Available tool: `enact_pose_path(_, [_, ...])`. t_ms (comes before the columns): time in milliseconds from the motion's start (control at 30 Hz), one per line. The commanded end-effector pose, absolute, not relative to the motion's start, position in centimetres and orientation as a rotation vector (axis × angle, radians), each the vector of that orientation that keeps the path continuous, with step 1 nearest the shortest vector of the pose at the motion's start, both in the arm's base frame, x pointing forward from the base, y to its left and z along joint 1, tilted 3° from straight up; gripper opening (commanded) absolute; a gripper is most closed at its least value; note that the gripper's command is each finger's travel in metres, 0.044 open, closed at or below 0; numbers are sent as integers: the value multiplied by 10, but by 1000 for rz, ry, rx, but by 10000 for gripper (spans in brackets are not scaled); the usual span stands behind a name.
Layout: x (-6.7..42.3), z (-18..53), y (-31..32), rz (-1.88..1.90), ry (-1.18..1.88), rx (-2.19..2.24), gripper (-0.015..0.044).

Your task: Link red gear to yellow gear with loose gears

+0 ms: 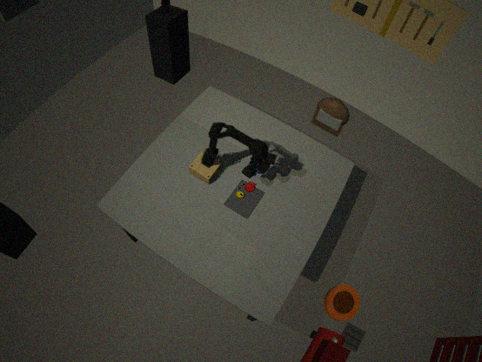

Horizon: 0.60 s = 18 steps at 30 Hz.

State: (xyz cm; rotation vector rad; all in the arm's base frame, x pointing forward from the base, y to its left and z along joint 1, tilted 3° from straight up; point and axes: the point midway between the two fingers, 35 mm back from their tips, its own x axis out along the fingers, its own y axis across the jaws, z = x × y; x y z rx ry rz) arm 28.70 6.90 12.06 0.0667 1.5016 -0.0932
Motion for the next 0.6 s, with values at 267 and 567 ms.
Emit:
enact_pose_path(267, [281,107,54,-89,1491,65,0])
enact_pose_path(567, [276,95,43,-90,1492,64,0])
